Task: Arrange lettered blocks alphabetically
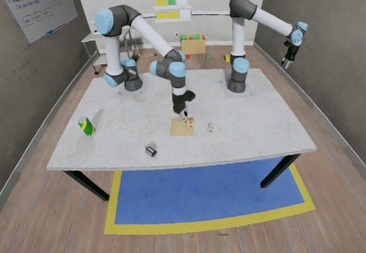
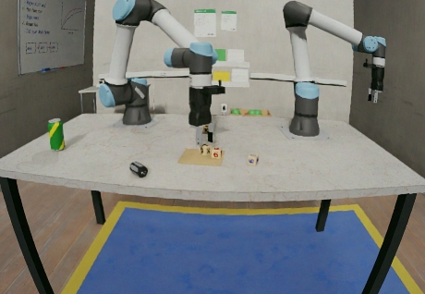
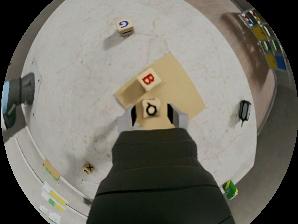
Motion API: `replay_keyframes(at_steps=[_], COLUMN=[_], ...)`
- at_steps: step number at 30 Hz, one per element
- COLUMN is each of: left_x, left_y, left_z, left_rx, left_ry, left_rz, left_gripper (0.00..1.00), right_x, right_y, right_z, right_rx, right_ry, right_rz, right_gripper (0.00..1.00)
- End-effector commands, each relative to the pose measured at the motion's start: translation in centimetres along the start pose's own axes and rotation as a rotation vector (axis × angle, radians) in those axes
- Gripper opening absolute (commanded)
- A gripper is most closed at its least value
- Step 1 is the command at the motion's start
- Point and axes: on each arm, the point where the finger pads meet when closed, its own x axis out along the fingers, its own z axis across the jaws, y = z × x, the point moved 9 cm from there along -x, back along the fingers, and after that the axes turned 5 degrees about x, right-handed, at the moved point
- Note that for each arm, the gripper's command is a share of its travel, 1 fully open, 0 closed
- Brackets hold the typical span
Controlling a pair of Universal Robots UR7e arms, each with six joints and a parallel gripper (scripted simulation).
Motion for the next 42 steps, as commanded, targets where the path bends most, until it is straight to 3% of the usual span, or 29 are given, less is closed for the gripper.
replay_keyframes(at_steps=[1,33,42], left_x=[0.0,0.0,0.0], left_y=[0.0,0.0,0.0], left_z=[0.0,0.0,0.0], left_rx=[0.000,0.000,0.000], left_ry=[0.000,0.000,0.000], left_rz=[-0.001,-0.001,-0.001], left_gripper=[1.00,1.00,1.00], right_x=[-0.1,0.1,1.5], right_y=[0.0,0.0,0.0], right_z=[0.0,0.0,0.0], right_rx=[0.000,0.000,0.000], right_ry=[0.000,0.000,0.000], right_rz=[0.002,0.002,0.002], right_gripper=[1.00,1.00,1.00])
